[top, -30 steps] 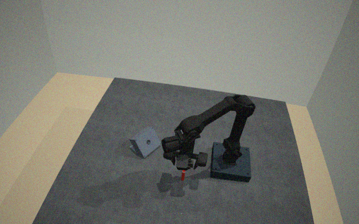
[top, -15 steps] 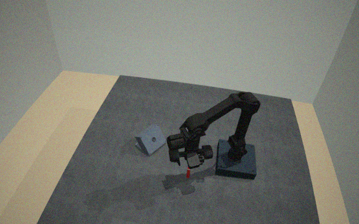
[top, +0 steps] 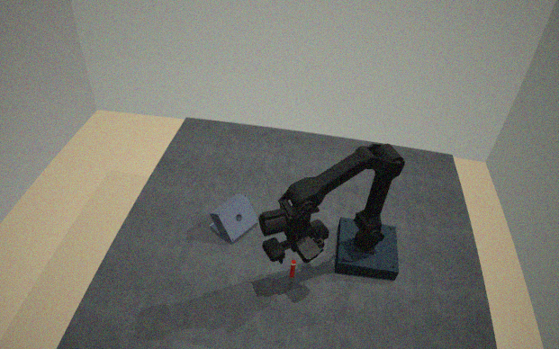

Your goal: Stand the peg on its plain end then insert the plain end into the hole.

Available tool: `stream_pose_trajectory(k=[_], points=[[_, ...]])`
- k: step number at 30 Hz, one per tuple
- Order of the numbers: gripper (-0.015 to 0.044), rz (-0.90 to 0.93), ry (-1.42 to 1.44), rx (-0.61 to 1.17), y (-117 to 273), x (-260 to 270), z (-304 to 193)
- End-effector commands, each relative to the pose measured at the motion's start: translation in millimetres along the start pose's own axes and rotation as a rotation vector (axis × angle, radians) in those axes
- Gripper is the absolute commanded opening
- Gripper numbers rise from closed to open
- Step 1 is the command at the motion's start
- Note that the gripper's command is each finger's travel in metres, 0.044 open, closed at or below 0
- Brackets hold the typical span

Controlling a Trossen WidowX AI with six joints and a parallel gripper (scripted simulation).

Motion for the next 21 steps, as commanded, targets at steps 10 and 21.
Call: stream_pose_trajectory(k=[10, 21], points=[[0.044, 0.0, 0.341, -0.003, -2.5, 0.0, 0.1], [0.044, 0.0, 0.615, -0.004, -4.2, 0.1, 0.2]])
Point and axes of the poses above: the point midway between the two fingers, 35 mm back from their tips, its own y axis back along the fingers, its own x axis across the jaws, z = x × y, the point moved 10 cm from there along y, back along the fingers, and after that the axes turned 4 degrees about -y, right-handed, at the moved point
